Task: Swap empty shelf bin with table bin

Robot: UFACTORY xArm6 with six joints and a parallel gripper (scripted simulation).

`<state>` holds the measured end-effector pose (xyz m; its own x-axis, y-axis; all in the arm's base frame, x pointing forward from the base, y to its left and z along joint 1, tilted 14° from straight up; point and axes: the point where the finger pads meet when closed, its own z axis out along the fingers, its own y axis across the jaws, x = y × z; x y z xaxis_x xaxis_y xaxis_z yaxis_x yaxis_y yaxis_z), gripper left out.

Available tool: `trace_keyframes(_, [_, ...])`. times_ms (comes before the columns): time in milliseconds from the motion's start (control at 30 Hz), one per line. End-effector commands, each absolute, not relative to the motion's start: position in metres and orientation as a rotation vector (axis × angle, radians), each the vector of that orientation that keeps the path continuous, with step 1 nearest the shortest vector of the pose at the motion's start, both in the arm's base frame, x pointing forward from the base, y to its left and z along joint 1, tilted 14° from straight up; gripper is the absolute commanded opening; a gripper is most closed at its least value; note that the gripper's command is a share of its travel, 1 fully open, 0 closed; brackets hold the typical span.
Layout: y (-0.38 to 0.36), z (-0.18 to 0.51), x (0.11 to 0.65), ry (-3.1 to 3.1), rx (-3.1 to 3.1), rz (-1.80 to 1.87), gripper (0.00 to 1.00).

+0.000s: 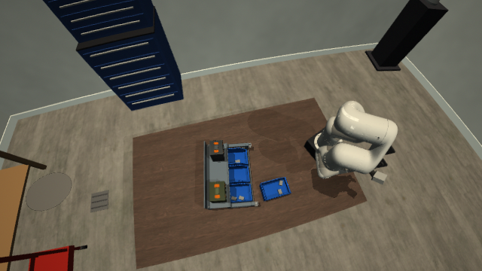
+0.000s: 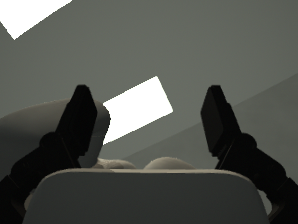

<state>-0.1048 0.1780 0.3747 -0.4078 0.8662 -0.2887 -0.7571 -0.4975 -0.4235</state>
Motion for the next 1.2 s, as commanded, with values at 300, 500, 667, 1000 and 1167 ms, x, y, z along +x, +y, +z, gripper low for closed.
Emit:
trace_keyframes(300, [0.178, 0.371, -0.105, -0.311, -0.616, 2.026, 1.0])
trace_keyframes(500, [0.178, 0.368, -0.106, -0.33, -0.636, 2.028, 1.0])
trace_keyframes(667, [0.177, 0.363, -0.106, -0.361, -0.669, 2.03, 1.0])
trace_keyframes(1000, [0.177, 0.351, -0.106, -0.436, -0.758, 2.031, 1.0])
trace_keyframes(1167, [0.178, 0.344, -0.105, -0.476, -0.812, 2.028, 1.0])
